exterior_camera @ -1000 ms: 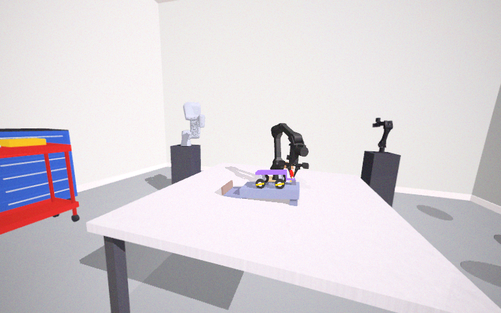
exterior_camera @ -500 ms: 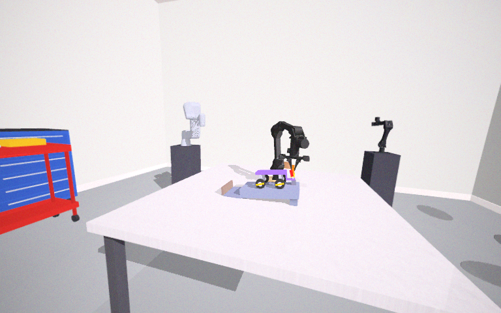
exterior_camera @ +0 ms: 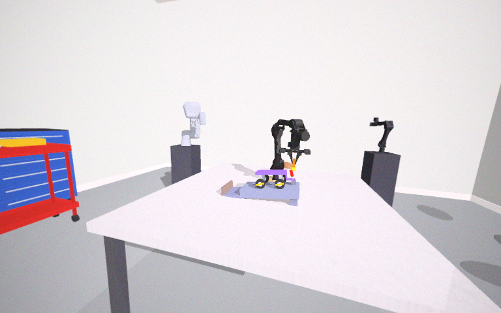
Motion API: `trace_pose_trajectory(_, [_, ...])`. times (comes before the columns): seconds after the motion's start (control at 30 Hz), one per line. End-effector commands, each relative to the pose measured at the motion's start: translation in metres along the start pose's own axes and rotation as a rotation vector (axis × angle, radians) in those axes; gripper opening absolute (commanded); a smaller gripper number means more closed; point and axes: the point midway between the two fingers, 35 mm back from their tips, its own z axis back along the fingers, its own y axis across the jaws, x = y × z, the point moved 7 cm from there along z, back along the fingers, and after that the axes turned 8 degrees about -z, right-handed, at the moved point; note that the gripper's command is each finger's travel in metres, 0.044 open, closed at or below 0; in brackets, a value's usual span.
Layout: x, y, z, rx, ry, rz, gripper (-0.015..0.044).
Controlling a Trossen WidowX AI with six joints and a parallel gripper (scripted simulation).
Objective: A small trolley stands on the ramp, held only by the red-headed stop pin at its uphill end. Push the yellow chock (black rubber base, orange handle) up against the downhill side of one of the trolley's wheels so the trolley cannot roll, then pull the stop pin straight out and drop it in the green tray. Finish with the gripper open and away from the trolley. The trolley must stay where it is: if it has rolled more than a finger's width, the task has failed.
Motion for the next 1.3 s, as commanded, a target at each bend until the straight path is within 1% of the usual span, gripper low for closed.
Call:
trace_pose_trajectory(0.0, [-0.002,-0.001,0.0017,0.007,0.001,0.004,0.0])
trace_pose_trajectory(0.13, [-0.002,-0.0009,0.0017,0.007,0.001,-0.071,0.0])
trace_pose_trajectory(1.27, [-0.0022,-0.0009,0.0018,0.006,0.003,-1.25,0.0])
